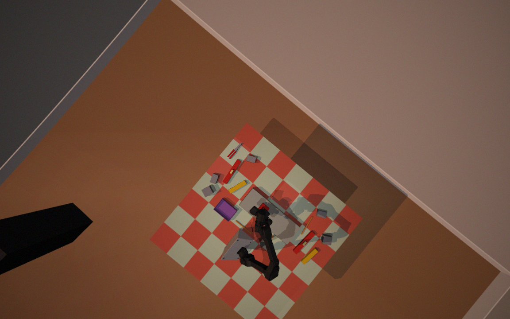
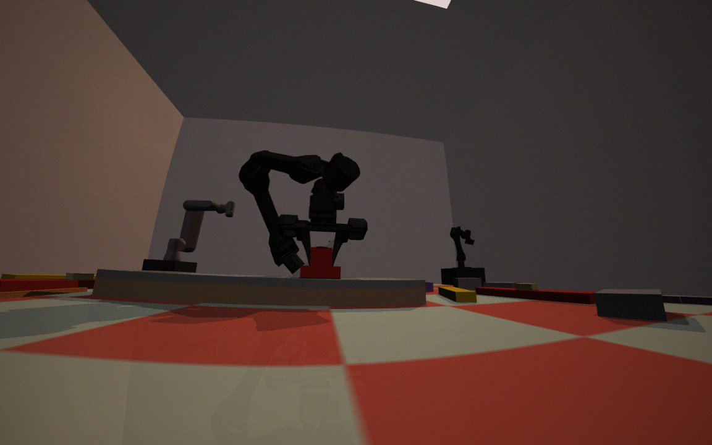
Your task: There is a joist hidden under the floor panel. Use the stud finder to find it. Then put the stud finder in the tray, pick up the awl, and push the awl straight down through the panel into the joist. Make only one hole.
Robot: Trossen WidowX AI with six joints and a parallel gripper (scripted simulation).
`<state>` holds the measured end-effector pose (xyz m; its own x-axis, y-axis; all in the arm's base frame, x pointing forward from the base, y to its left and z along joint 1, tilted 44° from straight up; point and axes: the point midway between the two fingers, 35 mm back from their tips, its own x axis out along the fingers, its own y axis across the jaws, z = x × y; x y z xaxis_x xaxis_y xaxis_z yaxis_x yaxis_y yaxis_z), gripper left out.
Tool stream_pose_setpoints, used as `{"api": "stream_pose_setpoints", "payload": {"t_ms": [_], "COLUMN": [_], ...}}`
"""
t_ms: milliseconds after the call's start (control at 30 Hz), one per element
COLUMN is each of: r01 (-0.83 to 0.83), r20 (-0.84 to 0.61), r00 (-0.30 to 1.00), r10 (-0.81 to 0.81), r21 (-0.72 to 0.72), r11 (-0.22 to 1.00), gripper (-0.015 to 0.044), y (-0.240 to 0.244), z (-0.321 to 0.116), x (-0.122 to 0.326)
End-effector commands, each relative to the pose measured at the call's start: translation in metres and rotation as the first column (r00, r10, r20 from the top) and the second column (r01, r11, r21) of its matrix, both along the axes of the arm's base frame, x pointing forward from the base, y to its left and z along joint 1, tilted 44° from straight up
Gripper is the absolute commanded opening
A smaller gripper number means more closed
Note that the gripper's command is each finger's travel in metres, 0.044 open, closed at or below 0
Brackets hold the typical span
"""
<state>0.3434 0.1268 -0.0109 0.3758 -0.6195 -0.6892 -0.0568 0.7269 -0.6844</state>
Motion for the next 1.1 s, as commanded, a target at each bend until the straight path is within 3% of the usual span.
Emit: {"api": "stream_pose_setpoints", "payload": {"t_ms": [0,833,1067], "r01": [-0.001,-0.001,-0.004], "r20": [-0.004,-0.003,-0.002], "r00": [1.0,1.0,1.0], "r10": [0.001,0.001,0.004], "r21": [0.002,0.008,0.007], "r11": [1.0,1.0,1.0], "gripper": [0.0,0.0,0.0], "y": [0.014,0.083,0.081], "z": [-0.014,-0.077,-0.074], "x": [-0.002,-0.008,-0.007]}}
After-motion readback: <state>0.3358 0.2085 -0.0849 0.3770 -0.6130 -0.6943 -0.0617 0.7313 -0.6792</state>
